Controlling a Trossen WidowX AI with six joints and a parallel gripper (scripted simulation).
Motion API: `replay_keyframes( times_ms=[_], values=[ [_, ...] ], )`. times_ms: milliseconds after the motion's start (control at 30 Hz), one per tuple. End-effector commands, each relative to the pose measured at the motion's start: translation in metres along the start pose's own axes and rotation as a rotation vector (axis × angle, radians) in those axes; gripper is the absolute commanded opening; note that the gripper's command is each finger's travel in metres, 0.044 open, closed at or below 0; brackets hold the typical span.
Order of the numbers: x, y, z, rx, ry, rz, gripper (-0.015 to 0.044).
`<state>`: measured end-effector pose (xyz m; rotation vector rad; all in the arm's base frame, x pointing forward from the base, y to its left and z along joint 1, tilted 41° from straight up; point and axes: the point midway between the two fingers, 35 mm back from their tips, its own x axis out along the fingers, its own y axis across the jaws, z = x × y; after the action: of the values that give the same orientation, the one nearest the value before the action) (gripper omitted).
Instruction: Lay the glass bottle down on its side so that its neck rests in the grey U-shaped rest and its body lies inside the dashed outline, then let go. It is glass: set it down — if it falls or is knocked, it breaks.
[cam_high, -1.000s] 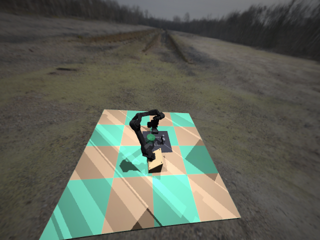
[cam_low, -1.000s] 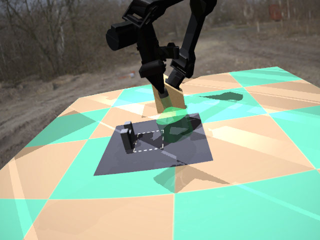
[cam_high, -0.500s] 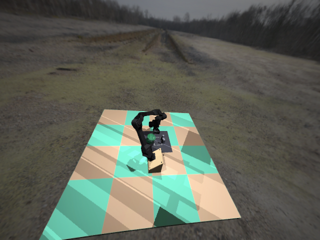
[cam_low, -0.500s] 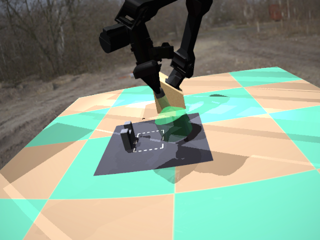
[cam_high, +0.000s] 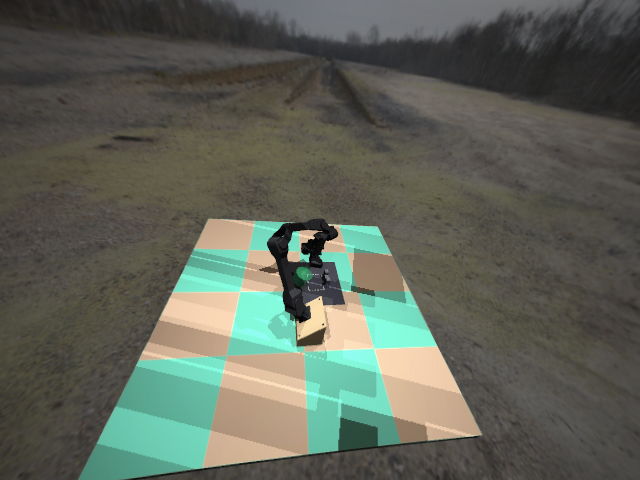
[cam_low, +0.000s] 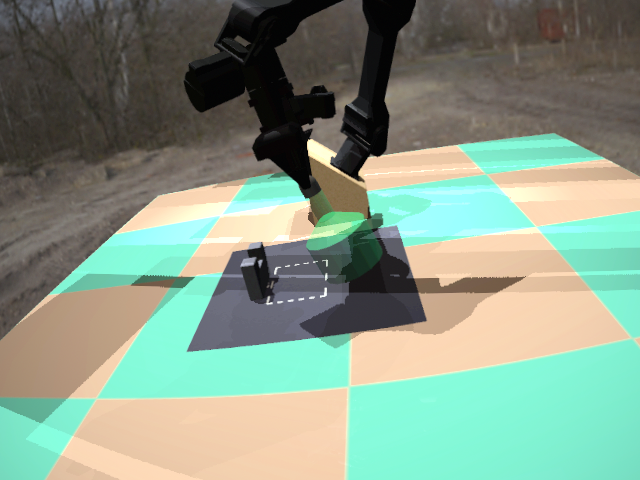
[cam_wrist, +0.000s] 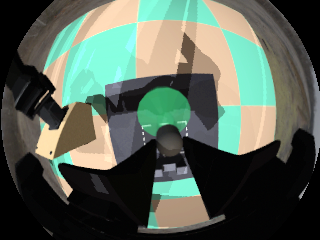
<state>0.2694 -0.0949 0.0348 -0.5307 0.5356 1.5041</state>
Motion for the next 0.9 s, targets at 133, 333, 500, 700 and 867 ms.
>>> replay_keyframes(
  times_ms=[133, 333, 500, 700, 867],
  values=[
    [-0.002, 0.000, -0.014, 0.000, 0.001, 0.000, 0.0107],
    [-0.003, 0.000, -0.021, 0.004, -0.012, -0.002, 0.0107],
    [-0.003, -0.001, -0.027, 0.008, -0.022, -0.003, 0.0107],
    [-0.003, -0.001, -0.035, 0.013, -0.033, -0.006, 0.0107],
    [-0.002, -0.001, -0.042, 0.018, -0.042, -0.008, 0.0107]
  ],
)
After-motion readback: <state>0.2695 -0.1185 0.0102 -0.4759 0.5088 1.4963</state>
